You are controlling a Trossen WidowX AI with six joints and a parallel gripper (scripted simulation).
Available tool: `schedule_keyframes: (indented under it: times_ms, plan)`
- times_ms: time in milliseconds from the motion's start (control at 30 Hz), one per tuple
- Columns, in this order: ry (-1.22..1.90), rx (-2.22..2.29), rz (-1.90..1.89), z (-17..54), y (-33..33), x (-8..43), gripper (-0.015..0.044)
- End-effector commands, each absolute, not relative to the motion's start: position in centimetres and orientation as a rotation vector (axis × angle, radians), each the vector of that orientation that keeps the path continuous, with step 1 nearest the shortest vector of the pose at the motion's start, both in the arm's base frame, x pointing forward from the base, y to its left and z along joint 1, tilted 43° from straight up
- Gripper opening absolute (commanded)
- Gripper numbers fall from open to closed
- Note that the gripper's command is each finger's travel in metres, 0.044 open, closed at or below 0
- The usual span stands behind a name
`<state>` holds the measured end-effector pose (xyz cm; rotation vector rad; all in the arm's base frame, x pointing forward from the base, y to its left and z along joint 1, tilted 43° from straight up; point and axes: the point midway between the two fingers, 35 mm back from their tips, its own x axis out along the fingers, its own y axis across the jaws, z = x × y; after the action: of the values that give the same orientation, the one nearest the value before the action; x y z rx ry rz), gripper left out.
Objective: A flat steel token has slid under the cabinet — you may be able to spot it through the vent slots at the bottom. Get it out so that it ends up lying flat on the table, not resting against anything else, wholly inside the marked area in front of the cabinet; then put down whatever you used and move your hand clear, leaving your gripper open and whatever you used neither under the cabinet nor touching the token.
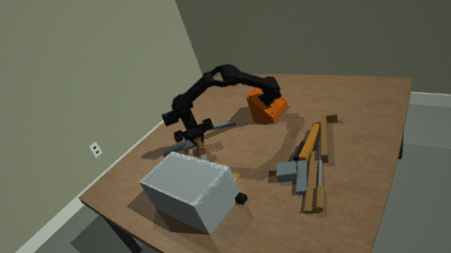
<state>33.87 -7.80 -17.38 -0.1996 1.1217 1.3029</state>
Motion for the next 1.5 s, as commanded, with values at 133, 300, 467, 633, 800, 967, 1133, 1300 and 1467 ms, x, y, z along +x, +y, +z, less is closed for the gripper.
schedule_keyframes:
  times_ms: [133, 300, 467, 633, 800, 967, 1133, 1300, 1467]
  plan:
    - [1.112, -0.200, 1.294, -17.35, -7.83, 33.90, 0.0270]
    - [1.095, -0.204, 1.285, -17.90, -7.47, 33.92, 0.0270]
    - [1.093, -0.206, 1.287, -17.93, -7.49, 33.88, 0.0270]
    - [1.098, -0.199, 1.282, -18.10, -7.27, 33.60, 0.0270]
    - [1.096, -0.209, 1.286, -18.03, -7.47, 33.80, 0.0158]
    - [1.096, -0.209, 1.286, -18.03, -7.47, 33.80, 0.0125]
    - [1.096, -0.209, 1.286, -18.03, -7.47, 33.80, 0.0052]
    - [1.096, -0.208, 1.286, -17.99, -7.42, 33.84, 0.0000]
    - [1.098, -0.203, 1.283, -17.56, -6.86, 34.30, 0.0000]
